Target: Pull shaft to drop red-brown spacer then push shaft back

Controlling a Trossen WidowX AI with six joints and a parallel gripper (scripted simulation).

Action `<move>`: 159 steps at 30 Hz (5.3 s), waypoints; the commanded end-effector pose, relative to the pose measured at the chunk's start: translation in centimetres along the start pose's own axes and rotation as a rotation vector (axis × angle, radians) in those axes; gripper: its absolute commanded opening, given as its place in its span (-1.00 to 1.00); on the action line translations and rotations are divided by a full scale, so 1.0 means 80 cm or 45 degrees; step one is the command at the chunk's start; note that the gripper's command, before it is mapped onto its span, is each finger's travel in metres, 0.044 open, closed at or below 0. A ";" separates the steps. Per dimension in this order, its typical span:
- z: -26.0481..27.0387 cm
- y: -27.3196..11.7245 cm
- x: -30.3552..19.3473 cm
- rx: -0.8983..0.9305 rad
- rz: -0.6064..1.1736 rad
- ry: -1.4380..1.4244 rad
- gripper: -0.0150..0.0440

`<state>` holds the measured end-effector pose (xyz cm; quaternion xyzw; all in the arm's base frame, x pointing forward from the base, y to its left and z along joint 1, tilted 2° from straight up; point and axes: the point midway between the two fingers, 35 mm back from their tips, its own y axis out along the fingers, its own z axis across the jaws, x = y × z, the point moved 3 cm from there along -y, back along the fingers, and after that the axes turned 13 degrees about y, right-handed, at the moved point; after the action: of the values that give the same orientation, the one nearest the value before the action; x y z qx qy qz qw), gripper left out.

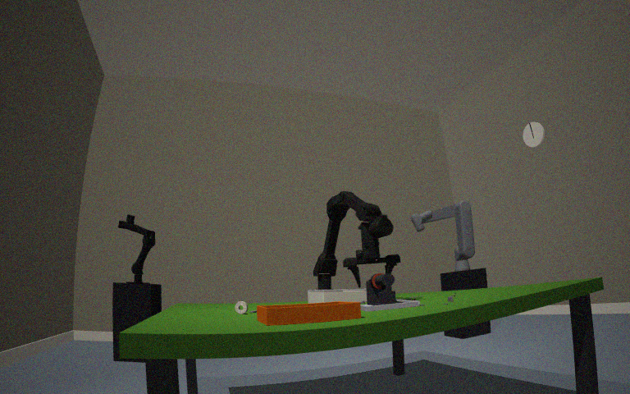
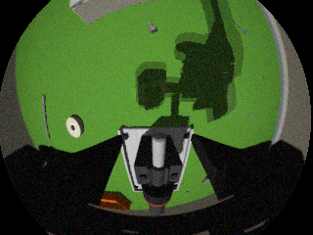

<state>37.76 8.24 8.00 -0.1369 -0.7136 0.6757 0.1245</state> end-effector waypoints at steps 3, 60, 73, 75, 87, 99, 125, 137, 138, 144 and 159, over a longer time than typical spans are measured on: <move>0.000 0.000 -0.001 0.002 0.005 -0.004 1.00; 0.000 0.022 0.000 0.000 0.000 -0.002 -0.49; 0.002 0.023 0.009 0.002 0.004 -0.004 -0.49; 0.002 0.023 0.010 0.002 0.004 -0.004 -0.49; 0.004 0.023 0.019 0.003 0.003 -0.004 -0.49; 0.004 0.023 0.019 0.003 0.003 -0.004 -0.49; 0.005 0.023 0.021 0.003 0.003 -0.004 -0.49; 0.005 0.023 0.022 0.003 0.003 -0.004 -0.49; 0.005 0.023 0.023 0.003 0.003 -0.004 -0.49; 0.005 0.023 0.023 0.003 0.003 -0.004 -0.49; 0.006 0.023 0.025 0.003 0.003 -0.004 -0.49</move>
<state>35.87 8.65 6.10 -0.1349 -0.7136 0.6766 0.1212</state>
